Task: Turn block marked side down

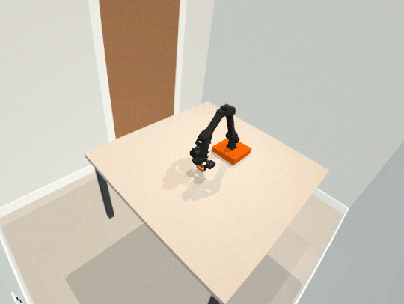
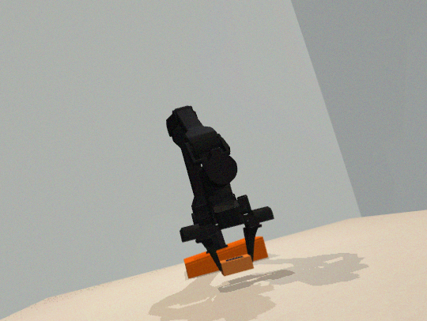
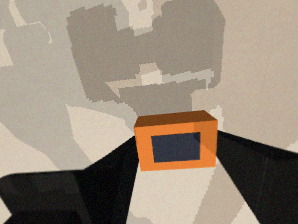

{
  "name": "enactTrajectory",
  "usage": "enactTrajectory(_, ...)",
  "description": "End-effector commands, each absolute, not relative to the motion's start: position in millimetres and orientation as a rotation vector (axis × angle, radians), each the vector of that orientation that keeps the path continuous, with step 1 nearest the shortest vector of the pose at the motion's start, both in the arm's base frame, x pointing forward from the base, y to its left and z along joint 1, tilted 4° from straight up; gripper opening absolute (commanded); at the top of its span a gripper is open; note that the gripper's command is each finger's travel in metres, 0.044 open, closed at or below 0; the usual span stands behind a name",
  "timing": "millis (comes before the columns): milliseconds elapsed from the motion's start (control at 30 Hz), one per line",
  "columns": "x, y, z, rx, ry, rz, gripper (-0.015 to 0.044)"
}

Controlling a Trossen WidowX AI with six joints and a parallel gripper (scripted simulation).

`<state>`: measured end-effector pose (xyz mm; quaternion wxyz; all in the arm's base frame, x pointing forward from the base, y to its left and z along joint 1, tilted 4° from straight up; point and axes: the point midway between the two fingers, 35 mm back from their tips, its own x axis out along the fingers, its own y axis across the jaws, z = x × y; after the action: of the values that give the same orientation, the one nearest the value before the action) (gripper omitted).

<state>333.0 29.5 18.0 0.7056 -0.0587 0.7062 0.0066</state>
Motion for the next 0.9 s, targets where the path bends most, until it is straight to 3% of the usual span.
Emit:
enactTrajectory(0,337,31,32,-0.13,1.548,0.015,0.0)
enactTrajectory(867,338,31,22,-0.118,1.165,0.041,0.0)
